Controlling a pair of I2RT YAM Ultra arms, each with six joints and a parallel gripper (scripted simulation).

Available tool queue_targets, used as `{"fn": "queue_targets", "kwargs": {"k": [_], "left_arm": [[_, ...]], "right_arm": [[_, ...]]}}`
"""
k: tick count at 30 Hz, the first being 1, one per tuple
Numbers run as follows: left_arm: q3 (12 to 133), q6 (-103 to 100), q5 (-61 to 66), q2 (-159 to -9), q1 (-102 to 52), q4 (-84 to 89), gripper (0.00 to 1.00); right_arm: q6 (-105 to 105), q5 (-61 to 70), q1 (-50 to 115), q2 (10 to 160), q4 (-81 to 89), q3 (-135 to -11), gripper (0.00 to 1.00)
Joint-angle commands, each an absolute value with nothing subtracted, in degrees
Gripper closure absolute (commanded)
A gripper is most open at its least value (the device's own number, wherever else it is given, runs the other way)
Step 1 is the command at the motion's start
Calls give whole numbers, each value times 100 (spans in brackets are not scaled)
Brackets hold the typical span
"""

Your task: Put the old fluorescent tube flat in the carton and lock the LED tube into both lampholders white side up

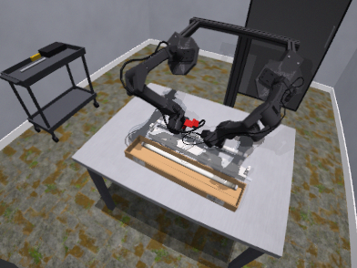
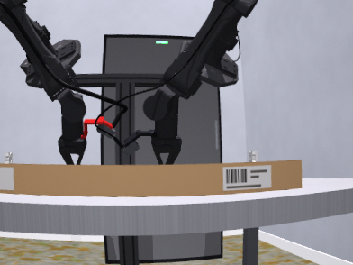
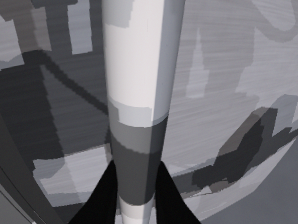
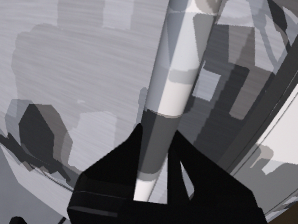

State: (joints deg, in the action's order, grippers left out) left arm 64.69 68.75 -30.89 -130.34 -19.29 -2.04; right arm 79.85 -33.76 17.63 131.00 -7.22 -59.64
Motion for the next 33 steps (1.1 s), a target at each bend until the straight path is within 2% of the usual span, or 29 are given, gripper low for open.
{"fn": "queue_targets", "kwargs": {"k": [1,26,33], "left_arm": [[6285,6950,-3059,-12842,-2099,-336,89],[5731,7212,-3274,-13028,-2168,-1425,89],[5467,7409,-3509,-13197,-2210,-2291,89]], "right_arm": [[8071,-3351,1914,12989,-870,-5810,89],[8433,-3418,1935,13297,-2048,-5190,89],[8683,-3531,1951,13326,-3006,-4937,89]]}}
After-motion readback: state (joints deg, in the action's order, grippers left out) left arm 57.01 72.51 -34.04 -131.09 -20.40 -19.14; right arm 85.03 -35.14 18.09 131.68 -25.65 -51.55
